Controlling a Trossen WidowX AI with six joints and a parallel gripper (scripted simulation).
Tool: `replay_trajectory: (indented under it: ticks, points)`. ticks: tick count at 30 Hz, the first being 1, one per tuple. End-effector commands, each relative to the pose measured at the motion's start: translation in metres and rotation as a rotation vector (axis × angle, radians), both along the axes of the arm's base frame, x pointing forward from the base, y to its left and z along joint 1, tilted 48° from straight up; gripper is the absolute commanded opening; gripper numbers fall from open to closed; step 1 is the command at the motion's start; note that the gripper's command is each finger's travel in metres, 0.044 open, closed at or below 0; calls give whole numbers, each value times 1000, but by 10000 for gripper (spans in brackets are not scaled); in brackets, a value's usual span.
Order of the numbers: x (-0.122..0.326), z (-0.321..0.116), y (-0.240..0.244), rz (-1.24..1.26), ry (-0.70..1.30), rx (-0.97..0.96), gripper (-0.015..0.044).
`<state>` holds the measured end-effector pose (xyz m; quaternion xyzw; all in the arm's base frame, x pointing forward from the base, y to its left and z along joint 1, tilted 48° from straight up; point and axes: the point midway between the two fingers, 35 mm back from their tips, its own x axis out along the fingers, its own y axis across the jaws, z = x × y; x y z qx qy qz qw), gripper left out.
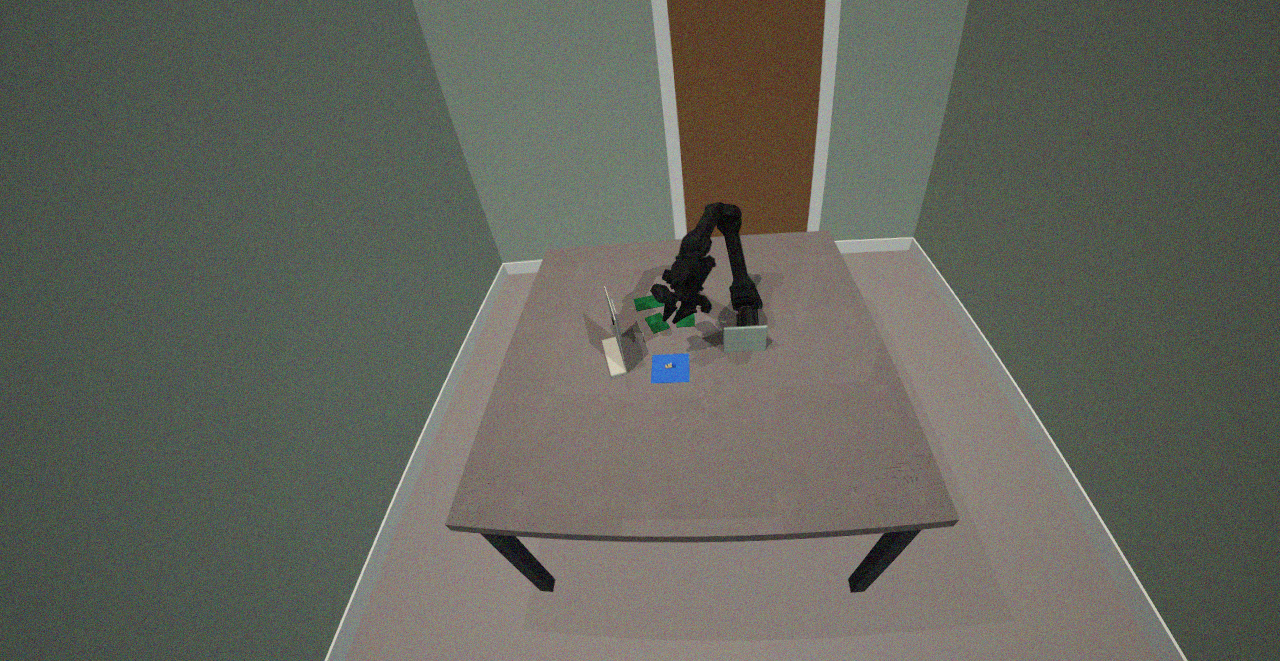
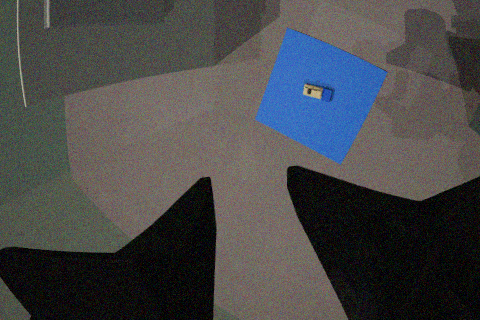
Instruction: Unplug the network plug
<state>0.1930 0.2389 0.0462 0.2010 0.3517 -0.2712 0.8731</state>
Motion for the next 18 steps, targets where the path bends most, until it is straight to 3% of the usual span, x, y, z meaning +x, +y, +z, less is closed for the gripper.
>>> replay_trajectory:
  ticks: [1, 8, 18]
  points:
    - [-2, 9, 8, -4, 0, 5, 156]
    - [-7, 21, 18, -7, -3, 6, 156]
    - [-7, 21, 18, -7, -3, 6, 419]
